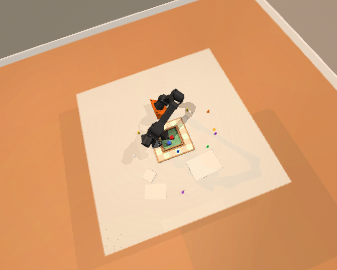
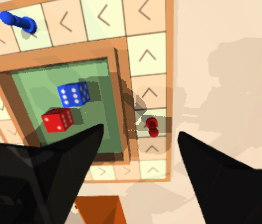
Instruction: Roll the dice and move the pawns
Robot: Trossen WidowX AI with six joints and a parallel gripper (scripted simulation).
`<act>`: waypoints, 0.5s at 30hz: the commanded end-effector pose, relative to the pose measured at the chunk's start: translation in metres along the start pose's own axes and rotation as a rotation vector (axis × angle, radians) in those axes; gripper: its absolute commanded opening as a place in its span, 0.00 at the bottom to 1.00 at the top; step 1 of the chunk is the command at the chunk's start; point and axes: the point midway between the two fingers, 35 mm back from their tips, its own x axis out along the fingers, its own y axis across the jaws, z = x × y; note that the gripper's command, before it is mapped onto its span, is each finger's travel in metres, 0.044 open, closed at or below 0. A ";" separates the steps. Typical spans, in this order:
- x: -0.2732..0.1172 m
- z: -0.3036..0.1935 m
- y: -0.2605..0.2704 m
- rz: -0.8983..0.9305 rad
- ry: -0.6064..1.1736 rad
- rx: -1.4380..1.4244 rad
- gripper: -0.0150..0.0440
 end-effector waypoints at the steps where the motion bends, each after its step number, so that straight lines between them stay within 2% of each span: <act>1: -0.007 0.044 0.048 -0.010 -0.015 0.032 0.69; 3: -0.007 0.062 0.078 -0.005 -0.016 0.068 0.60; 7: -0.006 0.086 0.132 0.010 -0.010 0.122 0.59; 15: -0.005 0.090 0.140 0.013 -0.009 0.130 0.59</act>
